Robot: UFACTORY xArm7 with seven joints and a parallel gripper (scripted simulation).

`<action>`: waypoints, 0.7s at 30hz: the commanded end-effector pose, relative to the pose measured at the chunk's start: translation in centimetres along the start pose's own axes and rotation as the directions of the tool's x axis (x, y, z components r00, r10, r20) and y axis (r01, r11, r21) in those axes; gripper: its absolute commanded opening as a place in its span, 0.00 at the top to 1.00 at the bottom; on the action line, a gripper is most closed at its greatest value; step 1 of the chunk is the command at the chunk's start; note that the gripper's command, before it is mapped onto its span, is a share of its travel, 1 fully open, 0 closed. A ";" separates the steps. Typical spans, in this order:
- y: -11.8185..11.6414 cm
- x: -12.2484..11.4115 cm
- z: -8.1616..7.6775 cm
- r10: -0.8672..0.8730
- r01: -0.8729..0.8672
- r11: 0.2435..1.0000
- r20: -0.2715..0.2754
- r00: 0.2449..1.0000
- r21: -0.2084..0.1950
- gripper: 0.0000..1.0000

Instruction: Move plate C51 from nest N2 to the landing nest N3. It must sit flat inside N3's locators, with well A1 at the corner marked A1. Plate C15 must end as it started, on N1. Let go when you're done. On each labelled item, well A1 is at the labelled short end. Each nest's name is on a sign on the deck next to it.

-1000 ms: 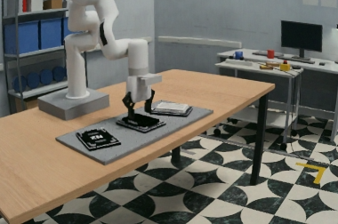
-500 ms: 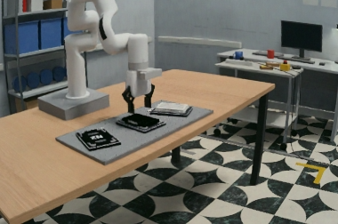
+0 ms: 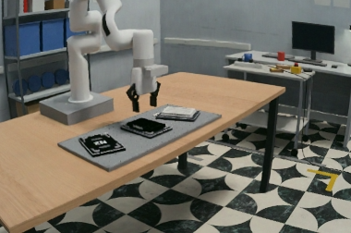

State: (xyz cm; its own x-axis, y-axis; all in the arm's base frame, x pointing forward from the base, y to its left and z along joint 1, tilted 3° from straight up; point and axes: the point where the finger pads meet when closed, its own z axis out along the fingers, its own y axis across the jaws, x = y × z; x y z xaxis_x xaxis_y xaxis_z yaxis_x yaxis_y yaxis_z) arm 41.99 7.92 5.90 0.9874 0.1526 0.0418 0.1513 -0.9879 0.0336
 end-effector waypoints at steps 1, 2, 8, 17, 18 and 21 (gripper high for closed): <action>0.0 0.2 -0.9 0.000 0.000 1.000 -0.005 1.000 0.000 0.00; 0.0 0.2 -1.1 0.000 0.000 1.000 -0.005 1.000 0.000 0.00; 0.0 0.2 -1.7 0.000 0.000 1.000 -0.005 1.000 0.000 0.00; 0.0 0.2 -3.2 0.000 0.000 1.000 -0.005 1.000 0.000 0.00; 0.0 0.2 -3.4 0.000 0.000 1.000 -0.005 1.000 0.000 0.00; 0.0 0.2 -3.6 0.000 0.000 1.000 -0.005 1.000 0.000 0.00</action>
State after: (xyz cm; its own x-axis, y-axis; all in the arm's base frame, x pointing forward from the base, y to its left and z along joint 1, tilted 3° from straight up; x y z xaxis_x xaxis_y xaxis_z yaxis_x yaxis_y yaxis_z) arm 41.85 8.01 9.05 0.9874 0.1526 0.0423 0.1513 -0.9879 0.0335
